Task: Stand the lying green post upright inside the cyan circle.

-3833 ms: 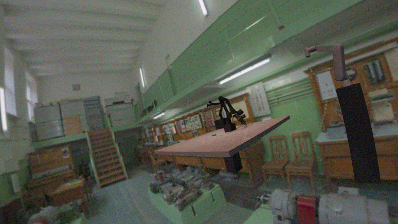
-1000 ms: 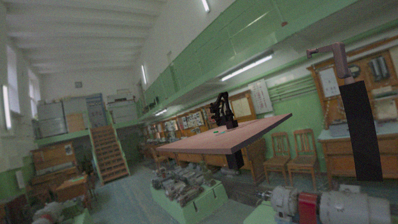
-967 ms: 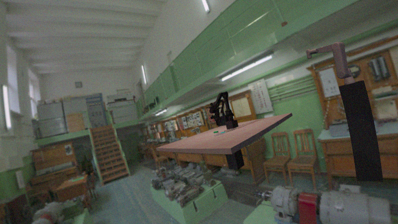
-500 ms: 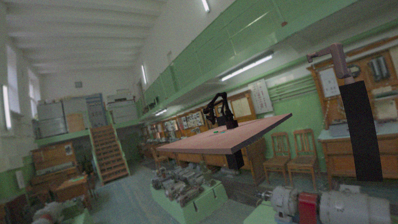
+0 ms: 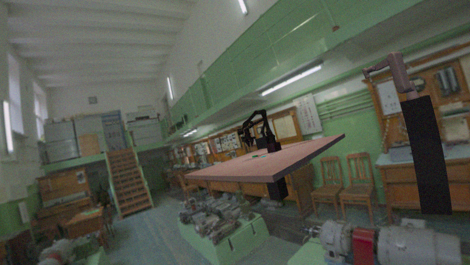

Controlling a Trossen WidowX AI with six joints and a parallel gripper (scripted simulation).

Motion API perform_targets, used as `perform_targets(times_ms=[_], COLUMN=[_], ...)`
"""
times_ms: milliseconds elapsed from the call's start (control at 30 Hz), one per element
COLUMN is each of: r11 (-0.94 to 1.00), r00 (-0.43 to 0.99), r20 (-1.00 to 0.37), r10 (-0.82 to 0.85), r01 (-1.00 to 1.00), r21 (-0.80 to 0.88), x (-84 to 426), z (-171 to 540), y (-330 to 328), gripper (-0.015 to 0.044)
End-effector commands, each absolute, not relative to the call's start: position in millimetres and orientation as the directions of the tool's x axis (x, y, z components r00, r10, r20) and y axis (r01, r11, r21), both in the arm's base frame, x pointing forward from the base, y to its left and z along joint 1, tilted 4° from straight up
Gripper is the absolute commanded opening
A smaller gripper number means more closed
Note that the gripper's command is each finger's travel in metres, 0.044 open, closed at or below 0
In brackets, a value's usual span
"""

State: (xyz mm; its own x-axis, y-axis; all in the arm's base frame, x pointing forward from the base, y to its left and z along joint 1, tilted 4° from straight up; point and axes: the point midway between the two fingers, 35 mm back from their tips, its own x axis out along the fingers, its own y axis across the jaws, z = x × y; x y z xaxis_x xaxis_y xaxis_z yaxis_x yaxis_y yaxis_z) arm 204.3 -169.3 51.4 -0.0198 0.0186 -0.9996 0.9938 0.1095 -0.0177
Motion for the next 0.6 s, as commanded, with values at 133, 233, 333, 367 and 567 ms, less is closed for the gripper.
perform_targets(times_ms=[133, 233, 333, 367, 567], r11=[0.099, 0.099, 0.099, 0.099, 0.099], r00=[-0.023, -0.024, -0.024, -0.024, -0.024], r20=[-0.999, -0.999, -0.999, -0.999, -0.999], r10=[0.028, 0.029, 0.029, 0.029, 0.029], r01=[0.995, 0.995, 0.995, 0.995, 0.995], r21=[-0.02, -0.021, -0.021, -0.021, -0.021], x=[206.2, 202.3, 199.2, 199.2, 199.2], z=[-17.4, -48.9, -63.5, -63.5, -63.5], y=[-170.2, -166.7, -164.0, -164.0, -164.0], gripper=[0.0232, 0.0232, 0.0232, 0.0232, 0.0075])
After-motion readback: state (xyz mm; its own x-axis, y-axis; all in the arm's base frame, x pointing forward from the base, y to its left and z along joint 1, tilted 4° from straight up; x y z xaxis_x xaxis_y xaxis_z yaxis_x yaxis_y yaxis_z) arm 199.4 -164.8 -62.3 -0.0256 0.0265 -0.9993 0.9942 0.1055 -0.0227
